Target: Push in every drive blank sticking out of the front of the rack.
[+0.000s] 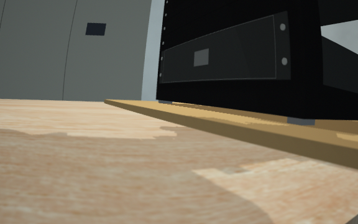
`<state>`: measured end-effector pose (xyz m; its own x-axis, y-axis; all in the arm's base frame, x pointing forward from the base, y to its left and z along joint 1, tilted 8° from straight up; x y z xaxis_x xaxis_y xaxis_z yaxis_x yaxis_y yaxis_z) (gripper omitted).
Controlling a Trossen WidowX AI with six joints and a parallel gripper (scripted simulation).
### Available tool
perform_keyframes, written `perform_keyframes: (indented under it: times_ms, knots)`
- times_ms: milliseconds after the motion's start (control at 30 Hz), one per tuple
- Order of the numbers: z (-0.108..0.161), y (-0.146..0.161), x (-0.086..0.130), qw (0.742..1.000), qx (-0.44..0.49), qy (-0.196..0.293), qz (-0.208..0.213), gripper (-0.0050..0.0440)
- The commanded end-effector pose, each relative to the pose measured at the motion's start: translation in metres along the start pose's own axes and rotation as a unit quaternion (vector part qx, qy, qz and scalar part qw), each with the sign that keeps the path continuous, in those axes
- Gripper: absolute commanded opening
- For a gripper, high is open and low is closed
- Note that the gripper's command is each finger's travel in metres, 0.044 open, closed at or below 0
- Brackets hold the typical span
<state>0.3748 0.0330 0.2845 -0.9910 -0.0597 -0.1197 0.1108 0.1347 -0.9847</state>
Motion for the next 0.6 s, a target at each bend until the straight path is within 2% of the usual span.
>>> perform_keyframes:
  times_ms: [0,567]
  knots:
    - [-0.0007,-0.0071,-0.0046,1.000,-0.003,-0.003,0.009,-0.0050]
    - [-0.0007,-0.0071,-0.0017,1.000,-0.003,-0.003,0.009,-0.0050]
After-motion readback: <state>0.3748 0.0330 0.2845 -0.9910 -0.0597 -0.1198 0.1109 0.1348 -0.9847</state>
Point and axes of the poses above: the point midway between the two fingers, 35 mm back from their tips, its own x axis back along the fingers, its own y axis across the jaws, z = x × y, the point moved 4 cm from there along x, back along the fingers, and after that the axes turned 10 degrees about -x, right-handed, at the moved point
